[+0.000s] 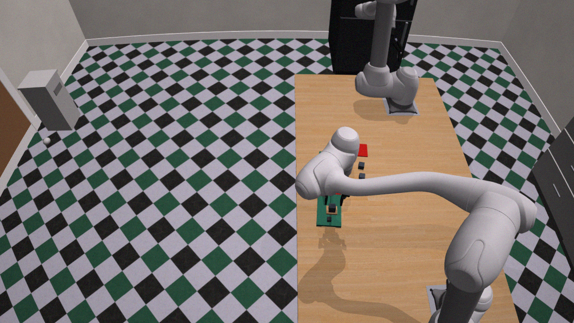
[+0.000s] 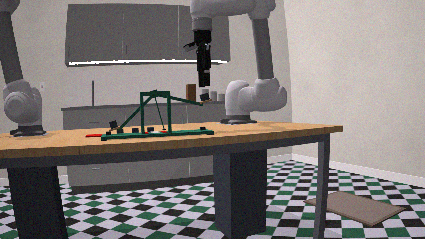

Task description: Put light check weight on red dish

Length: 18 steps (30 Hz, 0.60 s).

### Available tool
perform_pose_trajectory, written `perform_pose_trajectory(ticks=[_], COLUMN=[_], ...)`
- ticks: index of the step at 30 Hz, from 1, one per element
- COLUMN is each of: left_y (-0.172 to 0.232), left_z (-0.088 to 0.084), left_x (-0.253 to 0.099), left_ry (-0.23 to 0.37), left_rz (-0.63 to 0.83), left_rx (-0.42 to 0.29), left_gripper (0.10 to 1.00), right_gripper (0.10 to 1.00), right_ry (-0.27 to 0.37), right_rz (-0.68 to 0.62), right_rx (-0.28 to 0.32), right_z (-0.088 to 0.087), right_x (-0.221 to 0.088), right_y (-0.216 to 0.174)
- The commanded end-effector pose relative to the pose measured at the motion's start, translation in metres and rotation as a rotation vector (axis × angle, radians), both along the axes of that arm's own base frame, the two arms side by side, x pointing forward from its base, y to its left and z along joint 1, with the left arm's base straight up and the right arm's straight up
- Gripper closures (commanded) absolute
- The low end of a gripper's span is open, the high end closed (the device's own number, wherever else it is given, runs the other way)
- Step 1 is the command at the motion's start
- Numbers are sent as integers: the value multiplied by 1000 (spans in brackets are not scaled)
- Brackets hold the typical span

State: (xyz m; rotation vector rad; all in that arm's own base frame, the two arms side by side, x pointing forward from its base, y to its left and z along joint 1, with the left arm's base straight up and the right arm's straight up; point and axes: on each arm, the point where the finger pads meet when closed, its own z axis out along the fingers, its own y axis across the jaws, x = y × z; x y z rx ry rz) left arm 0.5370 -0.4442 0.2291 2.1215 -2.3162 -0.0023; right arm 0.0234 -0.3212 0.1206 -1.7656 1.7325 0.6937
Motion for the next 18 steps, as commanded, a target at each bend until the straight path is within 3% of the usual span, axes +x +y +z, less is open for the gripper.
perform_pose_trajectory(ticks=[1,18], left_y=[0,0], left_z=[-4,-18], left_x=[0,1], left_ry=[-1,-1], left_rz=[0,0], left_rx=[-1,-1], left_gripper=[638,638], right_gripper=[98,98], right_ry=[0,0], right_rz=[0,0], right_rx=[-1,-1], right_z=[0,0], right_x=[0,0], right_y=[0,0])
